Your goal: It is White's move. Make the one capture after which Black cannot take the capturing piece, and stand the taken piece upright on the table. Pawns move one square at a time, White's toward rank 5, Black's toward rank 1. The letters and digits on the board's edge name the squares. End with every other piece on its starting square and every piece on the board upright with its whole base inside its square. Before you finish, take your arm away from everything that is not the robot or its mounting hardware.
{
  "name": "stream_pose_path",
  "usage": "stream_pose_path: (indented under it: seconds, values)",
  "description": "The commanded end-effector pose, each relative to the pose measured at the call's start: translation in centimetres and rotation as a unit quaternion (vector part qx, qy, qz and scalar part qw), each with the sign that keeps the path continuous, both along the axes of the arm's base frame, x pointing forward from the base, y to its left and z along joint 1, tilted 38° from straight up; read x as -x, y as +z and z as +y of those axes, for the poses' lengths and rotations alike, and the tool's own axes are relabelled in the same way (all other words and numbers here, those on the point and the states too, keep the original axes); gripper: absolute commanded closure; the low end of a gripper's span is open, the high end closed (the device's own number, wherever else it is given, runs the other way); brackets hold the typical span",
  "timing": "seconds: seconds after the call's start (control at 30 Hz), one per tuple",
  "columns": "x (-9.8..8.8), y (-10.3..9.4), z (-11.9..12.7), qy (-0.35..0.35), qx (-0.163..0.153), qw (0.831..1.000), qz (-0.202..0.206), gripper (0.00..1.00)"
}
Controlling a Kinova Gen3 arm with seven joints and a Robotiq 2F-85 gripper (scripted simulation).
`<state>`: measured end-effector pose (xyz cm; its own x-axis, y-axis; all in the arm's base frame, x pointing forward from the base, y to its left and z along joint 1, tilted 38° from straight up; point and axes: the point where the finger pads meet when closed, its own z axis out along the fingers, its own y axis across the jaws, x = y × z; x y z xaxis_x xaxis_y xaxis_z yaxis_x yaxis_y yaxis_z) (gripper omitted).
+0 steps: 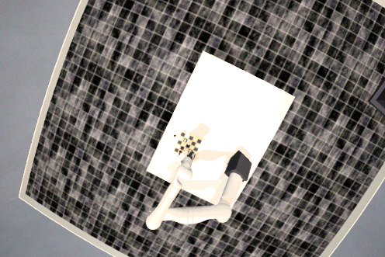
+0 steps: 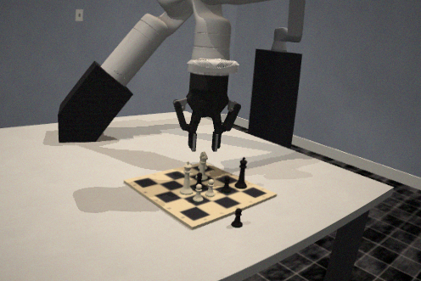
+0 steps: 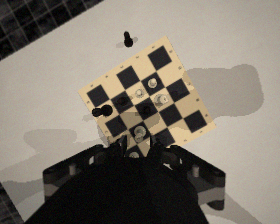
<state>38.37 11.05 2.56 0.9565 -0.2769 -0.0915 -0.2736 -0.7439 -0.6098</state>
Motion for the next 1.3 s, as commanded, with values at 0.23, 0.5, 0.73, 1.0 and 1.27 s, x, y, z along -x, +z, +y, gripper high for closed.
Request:
stream_pose_path:
  seconds: [0.23, 0.5, 0.73, 1.0, 1.27]
  values:
    - [-0.1, -0.8, 0.6, 0.000, 0.000, 1.000, -0.001, 0.59]
    - [-0.3, -1.9, 1.4, 0.000, 0.000, 1.000, -0.001, 0.59]
    - [-0.4, -2.9, 2.2, 0.000, 0.000, 1.000, -0.001, 0.59]
    - [-0.4, -3.1, 2.4, 0.000, 0.000, 1.000, -0.001, 0.59]
    - [-0.4, -3.1, 2.4, 0.000, 0.000, 1.000, -0.001, 0.59]
